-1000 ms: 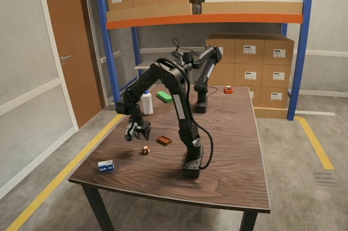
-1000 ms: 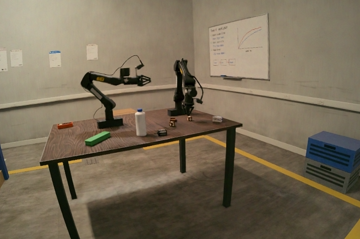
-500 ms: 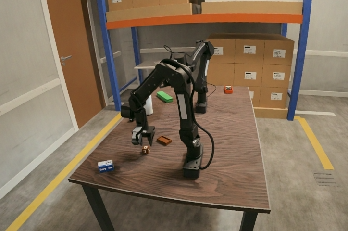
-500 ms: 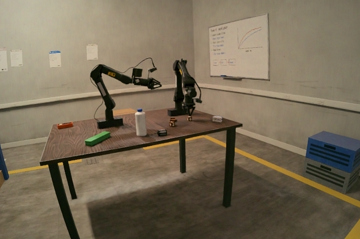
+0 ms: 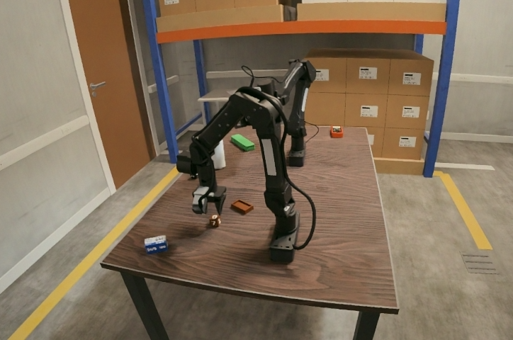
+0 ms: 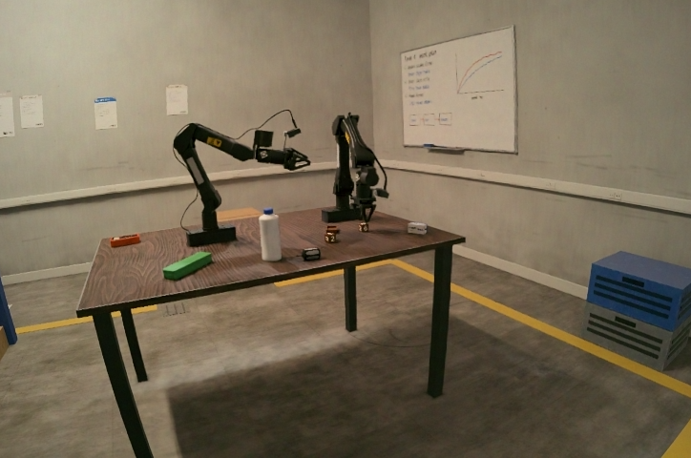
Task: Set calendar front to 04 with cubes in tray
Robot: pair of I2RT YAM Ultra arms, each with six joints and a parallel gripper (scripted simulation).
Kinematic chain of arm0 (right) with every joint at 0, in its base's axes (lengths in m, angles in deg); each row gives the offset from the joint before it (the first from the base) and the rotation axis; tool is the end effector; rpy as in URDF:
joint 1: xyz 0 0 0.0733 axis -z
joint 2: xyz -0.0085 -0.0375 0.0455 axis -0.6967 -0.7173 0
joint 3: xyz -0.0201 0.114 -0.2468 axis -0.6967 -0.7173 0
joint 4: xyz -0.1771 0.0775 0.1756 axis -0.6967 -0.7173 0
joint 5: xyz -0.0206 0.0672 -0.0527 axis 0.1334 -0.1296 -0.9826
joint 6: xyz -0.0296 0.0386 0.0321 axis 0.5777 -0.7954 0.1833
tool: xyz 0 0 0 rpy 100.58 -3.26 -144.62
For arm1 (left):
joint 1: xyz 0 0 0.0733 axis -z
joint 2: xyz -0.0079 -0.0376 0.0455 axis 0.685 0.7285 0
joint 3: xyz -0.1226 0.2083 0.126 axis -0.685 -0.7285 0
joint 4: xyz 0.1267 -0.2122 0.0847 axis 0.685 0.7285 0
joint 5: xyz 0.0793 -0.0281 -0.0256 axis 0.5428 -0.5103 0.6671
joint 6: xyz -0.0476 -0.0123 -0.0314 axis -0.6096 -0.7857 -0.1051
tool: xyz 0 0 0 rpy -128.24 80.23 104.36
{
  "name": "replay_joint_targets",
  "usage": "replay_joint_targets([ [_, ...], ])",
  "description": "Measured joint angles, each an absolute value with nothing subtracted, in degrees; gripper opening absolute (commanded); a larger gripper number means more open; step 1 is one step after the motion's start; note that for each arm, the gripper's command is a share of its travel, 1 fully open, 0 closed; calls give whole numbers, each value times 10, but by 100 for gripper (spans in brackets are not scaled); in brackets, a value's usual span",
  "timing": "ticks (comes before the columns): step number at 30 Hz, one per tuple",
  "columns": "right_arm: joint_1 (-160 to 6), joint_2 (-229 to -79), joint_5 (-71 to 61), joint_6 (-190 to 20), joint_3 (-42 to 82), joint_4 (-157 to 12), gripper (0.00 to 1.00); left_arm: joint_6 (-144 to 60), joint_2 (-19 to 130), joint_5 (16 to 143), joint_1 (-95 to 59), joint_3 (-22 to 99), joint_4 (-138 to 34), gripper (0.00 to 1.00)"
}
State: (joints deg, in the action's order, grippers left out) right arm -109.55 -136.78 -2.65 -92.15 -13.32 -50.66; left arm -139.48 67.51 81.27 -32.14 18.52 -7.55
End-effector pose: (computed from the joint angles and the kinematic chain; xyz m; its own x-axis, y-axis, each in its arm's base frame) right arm 0.1086 0.2517 0.2813 -0.1929 -0.1187 -0.9740 -0.9355 0.3216 0.1461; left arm 0.2632 -0.0511 0.1452 -0.0312 -0.9994 0.0117 -0.9995 0.0311 -0.0051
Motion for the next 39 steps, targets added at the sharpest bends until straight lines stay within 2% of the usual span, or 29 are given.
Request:
replay_joint_targets([
  [26, -1095, -1368, -26, -922, -133, -506, 100, -1391, 703, 814, -325, 155, -136, 55],
  [27, -1095, -1368, -26, -922, -133, -506, 100, -1391, 703, 814, -325, 155, -136, 47],
  [29, -1095, -1368, -26, -922, -133, -506, 100, -1391, 703, 814, -325, 155, -136, 47],
  [30, -1095, -1368, -26, -922, -133, -506, 100, -1391, 703, 814, -325, 155, -136, 43],
  [39, -1095, -1368, -26, -922, -133, -506, 100, -1391, 703, 814, -325, 155, -136, 34],
])
